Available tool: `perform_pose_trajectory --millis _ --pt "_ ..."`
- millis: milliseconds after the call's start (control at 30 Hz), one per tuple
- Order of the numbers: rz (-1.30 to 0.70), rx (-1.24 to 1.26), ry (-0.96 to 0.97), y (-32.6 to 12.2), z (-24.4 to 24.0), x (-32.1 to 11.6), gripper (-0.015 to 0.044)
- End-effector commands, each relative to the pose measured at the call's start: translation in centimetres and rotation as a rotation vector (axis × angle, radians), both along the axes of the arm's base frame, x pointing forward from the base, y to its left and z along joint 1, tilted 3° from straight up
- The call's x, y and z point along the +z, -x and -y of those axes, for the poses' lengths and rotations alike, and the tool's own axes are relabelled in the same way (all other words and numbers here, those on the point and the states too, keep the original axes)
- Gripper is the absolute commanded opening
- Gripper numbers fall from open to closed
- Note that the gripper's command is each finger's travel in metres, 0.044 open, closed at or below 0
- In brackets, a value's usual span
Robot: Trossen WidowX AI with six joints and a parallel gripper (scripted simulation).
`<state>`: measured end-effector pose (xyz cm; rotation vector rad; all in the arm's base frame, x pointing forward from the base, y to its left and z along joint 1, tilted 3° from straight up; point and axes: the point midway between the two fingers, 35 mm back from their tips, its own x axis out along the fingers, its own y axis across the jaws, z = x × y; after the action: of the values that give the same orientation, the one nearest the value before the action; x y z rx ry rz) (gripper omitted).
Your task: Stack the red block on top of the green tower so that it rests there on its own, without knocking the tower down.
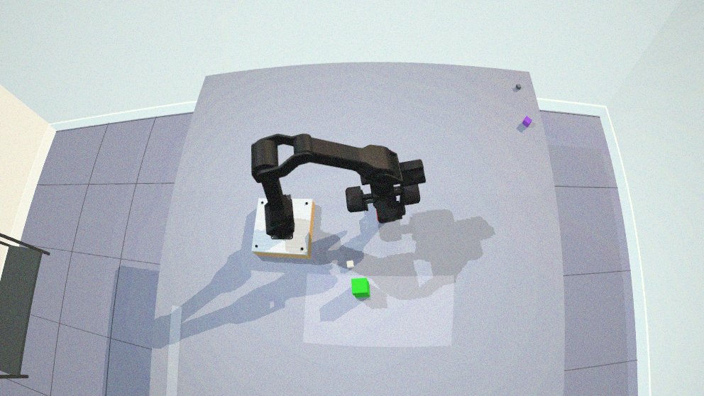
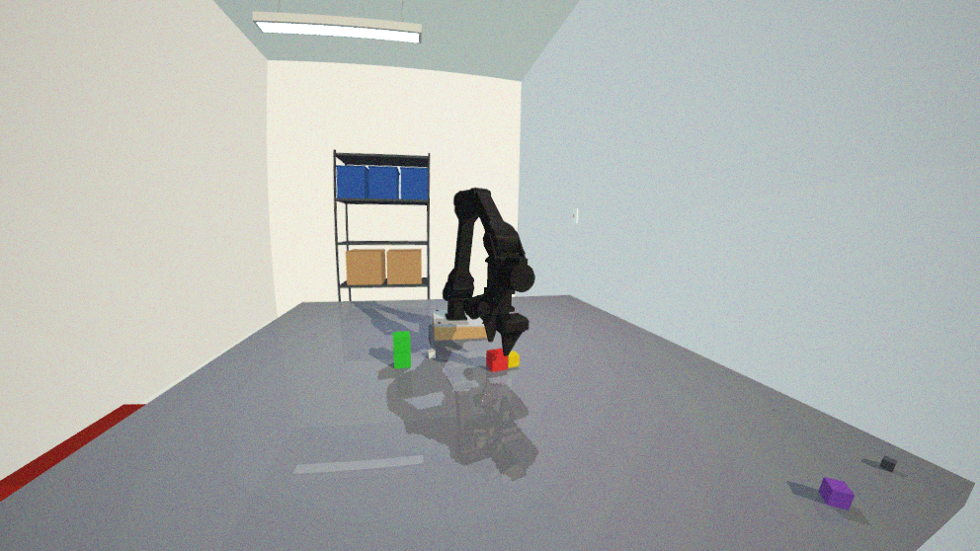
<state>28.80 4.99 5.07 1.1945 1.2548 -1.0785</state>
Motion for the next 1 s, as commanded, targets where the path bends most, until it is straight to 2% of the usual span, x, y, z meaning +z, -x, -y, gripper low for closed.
perform_pose_trajectory --millis 0,967 --pt "-0.010 0.003 -0.001 0.2 0.0 -0.8 0.0440" --pt "-0.011 0.003 -0.001 0.2 -0.2 -4.3 0.0440"
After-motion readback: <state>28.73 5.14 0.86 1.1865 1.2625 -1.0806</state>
